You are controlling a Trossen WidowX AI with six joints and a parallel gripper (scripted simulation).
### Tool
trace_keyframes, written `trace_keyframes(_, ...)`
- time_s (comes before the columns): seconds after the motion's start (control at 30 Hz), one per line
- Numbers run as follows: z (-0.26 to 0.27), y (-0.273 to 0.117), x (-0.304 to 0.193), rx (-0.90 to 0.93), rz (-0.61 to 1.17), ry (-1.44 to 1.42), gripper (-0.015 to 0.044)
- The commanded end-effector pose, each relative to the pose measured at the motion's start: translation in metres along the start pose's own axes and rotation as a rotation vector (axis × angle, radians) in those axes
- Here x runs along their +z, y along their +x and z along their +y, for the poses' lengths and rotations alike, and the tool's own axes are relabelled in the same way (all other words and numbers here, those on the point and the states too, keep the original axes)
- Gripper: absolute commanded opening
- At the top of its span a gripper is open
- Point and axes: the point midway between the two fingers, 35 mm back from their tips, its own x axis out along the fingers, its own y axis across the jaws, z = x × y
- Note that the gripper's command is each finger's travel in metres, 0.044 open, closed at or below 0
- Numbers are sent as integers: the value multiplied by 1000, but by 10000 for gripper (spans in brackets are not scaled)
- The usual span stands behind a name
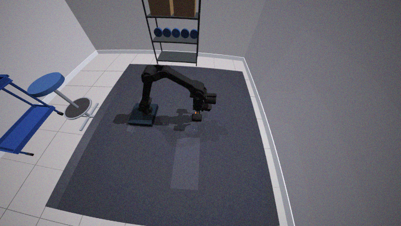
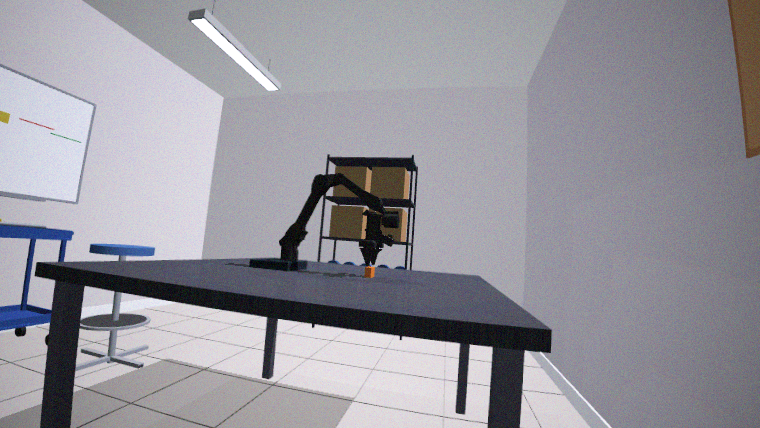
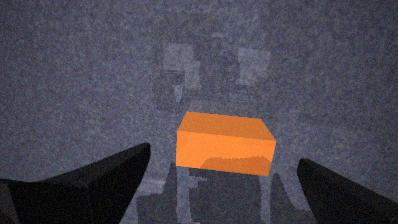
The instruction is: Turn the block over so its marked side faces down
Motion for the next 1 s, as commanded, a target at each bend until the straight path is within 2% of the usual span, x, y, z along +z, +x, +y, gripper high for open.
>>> trace_keyframes(0.0, -1, 7, 0, -4, 2, 4, 440)
trace_keyframes(0.37, -1, 23, -1, -4, 2, 4, 440)
trace_keyframes(0.57, -1, 23, -1, -4, 2, 4, 282)
trace_keyframes(0.97, -1, 23, -1, -4, 2, 4, 202)
